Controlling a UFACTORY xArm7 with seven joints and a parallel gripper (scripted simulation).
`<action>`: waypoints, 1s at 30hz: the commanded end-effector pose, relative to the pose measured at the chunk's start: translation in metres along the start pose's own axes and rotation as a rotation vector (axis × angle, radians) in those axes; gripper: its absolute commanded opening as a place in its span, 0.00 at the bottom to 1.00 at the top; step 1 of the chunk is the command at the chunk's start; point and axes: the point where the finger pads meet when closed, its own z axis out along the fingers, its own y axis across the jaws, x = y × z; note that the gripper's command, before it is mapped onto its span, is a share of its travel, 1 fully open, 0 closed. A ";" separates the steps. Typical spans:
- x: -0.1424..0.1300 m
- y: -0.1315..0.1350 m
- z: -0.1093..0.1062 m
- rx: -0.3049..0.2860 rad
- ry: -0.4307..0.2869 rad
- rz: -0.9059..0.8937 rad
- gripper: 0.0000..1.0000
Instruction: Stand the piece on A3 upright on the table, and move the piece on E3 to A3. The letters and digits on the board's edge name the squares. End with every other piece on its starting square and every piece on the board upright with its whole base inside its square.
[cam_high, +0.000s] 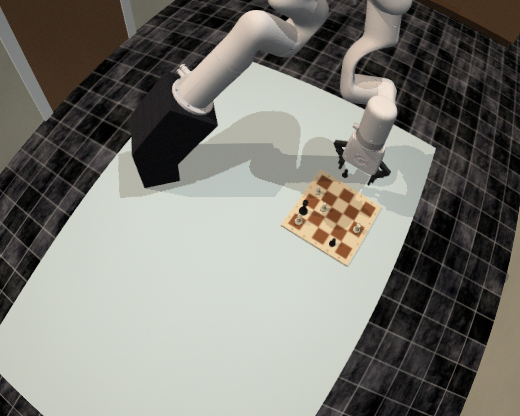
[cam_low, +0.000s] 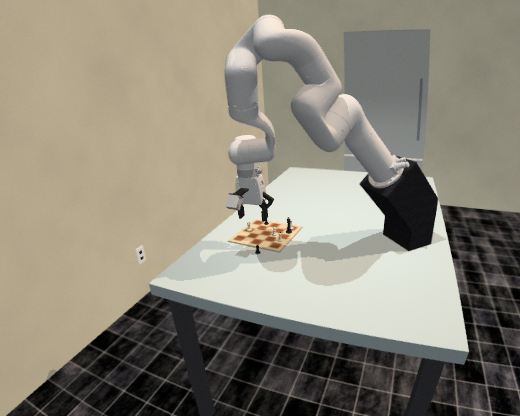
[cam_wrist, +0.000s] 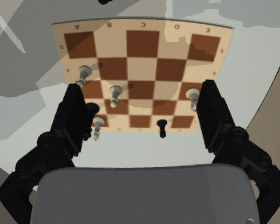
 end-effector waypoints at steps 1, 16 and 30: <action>-0.014 0.012 0.001 -0.022 0.021 -0.229 1.00; -0.063 0.048 0.000 -0.029 0.011 -1.000 1.00; -0.093 0.070 0.001 -0.033 0.004 -1.479 1.00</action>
